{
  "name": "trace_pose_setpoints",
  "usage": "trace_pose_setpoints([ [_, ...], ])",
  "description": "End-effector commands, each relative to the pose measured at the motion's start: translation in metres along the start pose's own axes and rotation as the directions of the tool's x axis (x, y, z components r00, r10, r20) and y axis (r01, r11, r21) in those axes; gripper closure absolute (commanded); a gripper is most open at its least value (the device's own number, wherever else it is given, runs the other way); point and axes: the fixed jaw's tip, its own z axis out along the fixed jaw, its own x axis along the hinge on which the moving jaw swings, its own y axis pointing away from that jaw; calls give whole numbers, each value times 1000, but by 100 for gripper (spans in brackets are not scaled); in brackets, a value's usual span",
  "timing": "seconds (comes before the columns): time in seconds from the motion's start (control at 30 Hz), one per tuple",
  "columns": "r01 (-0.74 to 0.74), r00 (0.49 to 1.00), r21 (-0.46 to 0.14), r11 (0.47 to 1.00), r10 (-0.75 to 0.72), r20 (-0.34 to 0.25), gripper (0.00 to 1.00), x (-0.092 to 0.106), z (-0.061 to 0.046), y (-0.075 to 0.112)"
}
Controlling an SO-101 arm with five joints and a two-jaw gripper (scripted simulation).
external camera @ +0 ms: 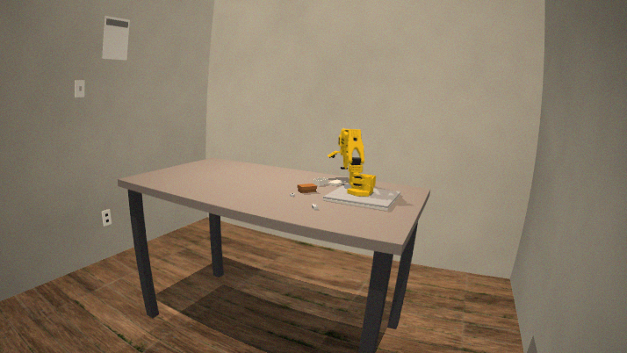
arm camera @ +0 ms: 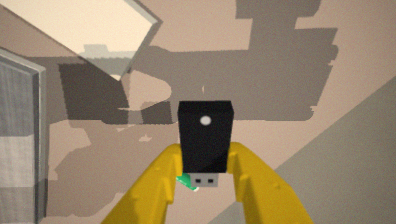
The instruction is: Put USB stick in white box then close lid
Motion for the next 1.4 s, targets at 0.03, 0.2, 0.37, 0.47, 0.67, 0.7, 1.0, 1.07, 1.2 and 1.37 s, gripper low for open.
trace_pose_setpoints([
  [0.03,241,971,30,970,-241,-3,92,-38,-5,13],
  [0.2,415,910,29,909,-415,-6,92,-62,-5,29],
  [0.37,645,764,26,764,-645,-11,92,-92,-3,58],
  [0.47,721,693,25,693,-721,-13,92,-101,-2,70],
  [0.67,759,650,25,650,-759,-14,92,-105,-1,77],
  [0.7,759,650,25,650,-759,-14,92,-105,-1,77],
  [1.0,759,651,25,650,-759,-14,92,-105,-1,77],
  [1.07,759,651,25,650,-759,-14,92,-105,-1,77],
  [1.2,759,651,25,650,-759,-14,92,-105,-1,77],
  [1.37,759,650,25,650,-759,-14,92,-105,-1,77],
])
